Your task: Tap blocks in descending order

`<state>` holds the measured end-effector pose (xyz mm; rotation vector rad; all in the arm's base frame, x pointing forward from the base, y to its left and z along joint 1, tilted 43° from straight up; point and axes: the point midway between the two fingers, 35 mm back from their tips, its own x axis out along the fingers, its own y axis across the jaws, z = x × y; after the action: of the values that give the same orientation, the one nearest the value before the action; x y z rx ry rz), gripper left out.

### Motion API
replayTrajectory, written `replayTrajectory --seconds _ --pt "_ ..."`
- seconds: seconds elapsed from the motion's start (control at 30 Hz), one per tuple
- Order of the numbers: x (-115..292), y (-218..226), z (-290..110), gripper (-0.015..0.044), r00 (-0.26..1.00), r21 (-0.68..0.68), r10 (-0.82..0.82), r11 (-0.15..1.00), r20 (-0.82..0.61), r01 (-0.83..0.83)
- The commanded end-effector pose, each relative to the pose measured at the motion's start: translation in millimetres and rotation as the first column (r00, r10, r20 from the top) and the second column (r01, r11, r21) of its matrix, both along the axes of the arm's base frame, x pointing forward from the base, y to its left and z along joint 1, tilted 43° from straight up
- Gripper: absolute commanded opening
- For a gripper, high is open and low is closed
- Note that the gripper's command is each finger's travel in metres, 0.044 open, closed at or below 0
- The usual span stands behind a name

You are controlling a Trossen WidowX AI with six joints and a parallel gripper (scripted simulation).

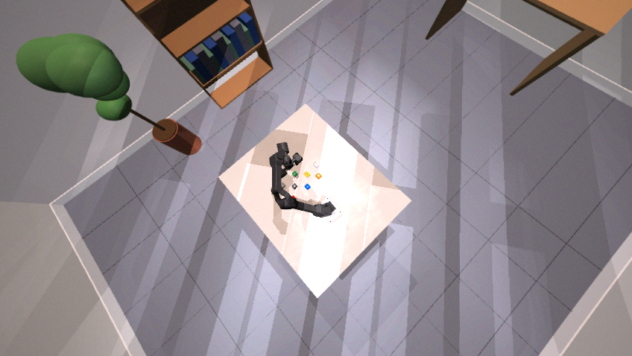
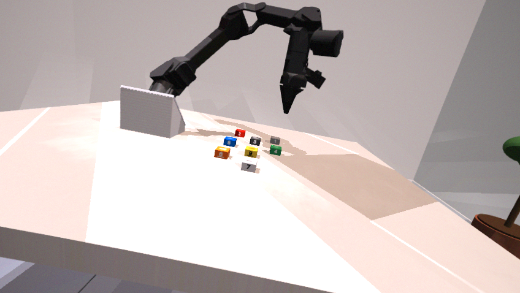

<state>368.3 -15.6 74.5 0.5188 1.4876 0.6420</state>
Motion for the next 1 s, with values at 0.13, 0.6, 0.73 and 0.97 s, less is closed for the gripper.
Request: replayTrajectory --seconds 0.13,0.6,0.73,0.97 --pt "0.2 -1.9 -2.3 0.0400 1.000 -0.005 0.005 1.000 0.003 -0.005" --pt "-29.8 -100.9 -86.7 0.0400 1.000 -0.021 0.003 1.000 0.003 -0.003" --pt "-44.5 -122.8 -108.1 0.0400 1.000 -0.016 0.005 1.000 0.003 -0.005" --pt "-44.5 -122.8 -108.1 0.0400 1.000 -0.016 0.005 1.000 0.003 -0.005"
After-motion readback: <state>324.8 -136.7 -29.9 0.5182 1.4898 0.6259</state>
